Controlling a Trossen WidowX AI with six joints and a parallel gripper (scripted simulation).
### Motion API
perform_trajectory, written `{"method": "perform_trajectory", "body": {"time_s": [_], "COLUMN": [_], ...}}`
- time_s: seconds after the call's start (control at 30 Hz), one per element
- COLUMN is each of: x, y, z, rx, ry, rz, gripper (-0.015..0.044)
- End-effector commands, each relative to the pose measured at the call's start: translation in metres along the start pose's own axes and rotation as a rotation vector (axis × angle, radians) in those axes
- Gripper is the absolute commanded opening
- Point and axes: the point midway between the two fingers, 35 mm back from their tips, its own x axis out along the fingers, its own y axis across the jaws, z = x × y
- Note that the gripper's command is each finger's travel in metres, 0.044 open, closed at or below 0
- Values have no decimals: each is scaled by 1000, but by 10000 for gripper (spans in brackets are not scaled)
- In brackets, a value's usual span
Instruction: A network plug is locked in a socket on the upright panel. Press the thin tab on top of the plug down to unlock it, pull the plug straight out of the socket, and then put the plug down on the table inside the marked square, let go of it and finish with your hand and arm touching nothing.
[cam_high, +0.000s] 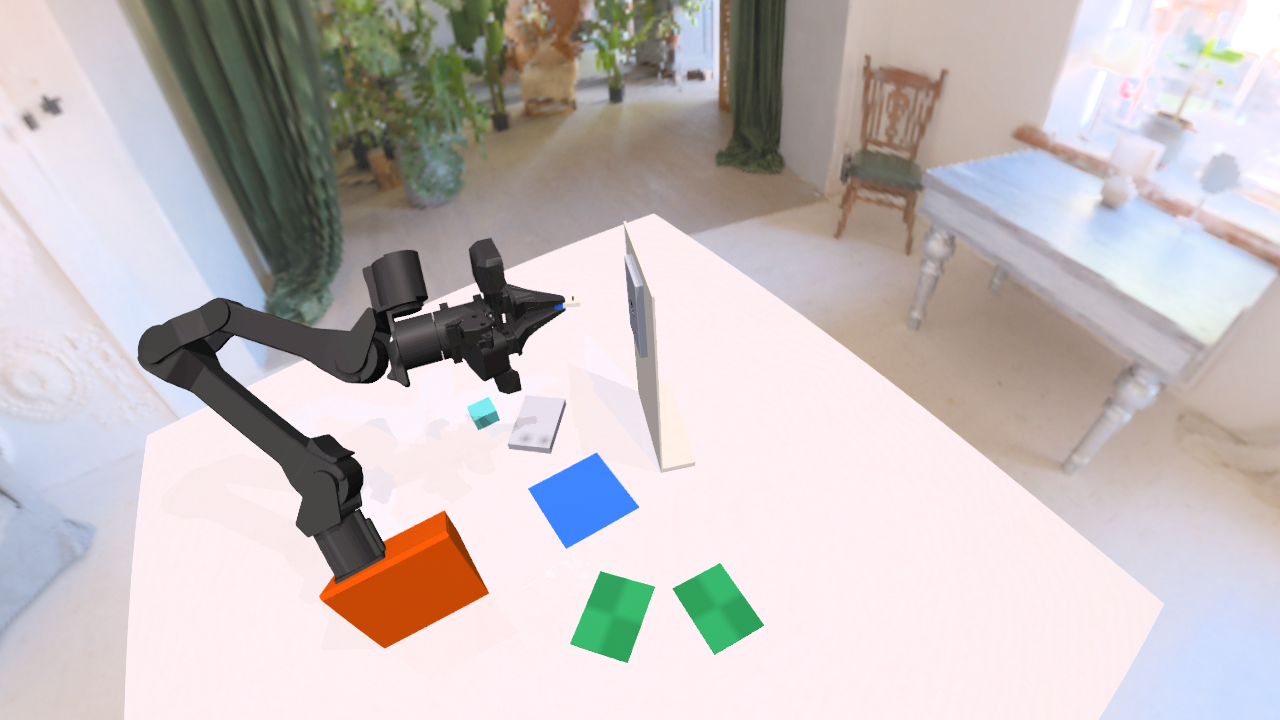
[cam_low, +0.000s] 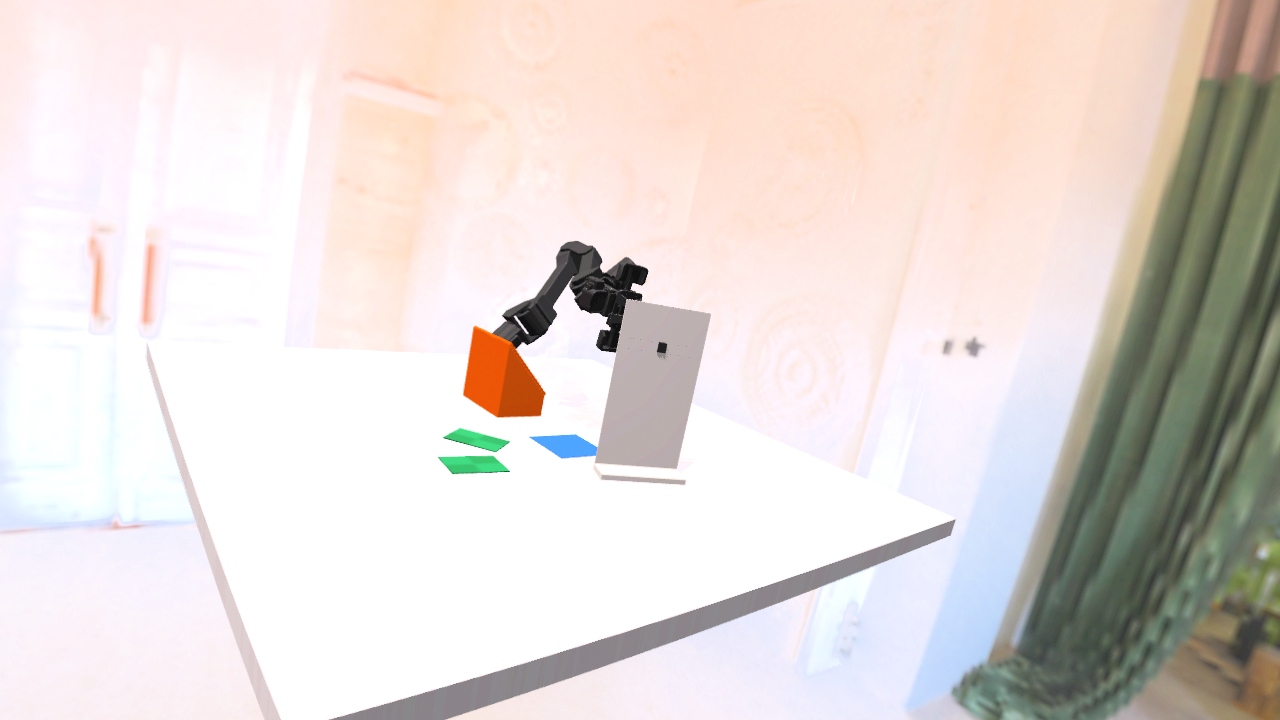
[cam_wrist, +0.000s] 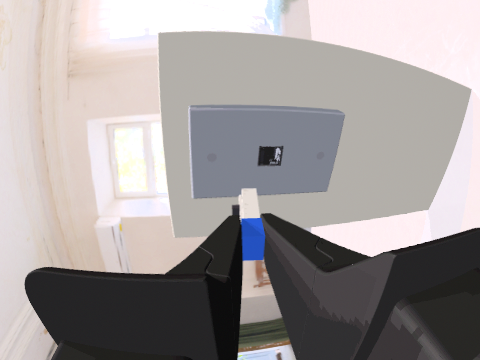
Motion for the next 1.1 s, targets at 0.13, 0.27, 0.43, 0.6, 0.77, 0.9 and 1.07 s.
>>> {"method": "perform_trajectory", "body": {"time_s": [0.13,0.27,0.43,0.6,0.77,0.9,1.07], "x": [10,13,15,15,14,12,8], "y": [-30,-45,-63,-82,-100,-113,-130], "z": [16,24,33,42,50,56,63], "rx": [-58,-80,-102,-117,-127,-129,-127], "ry": [-8,-6,2,15,34,52,80], "rz": [-147,-220,-309,-395,-479,-544,-622], "gripper": [0,0,0,0,0,0,0]}}
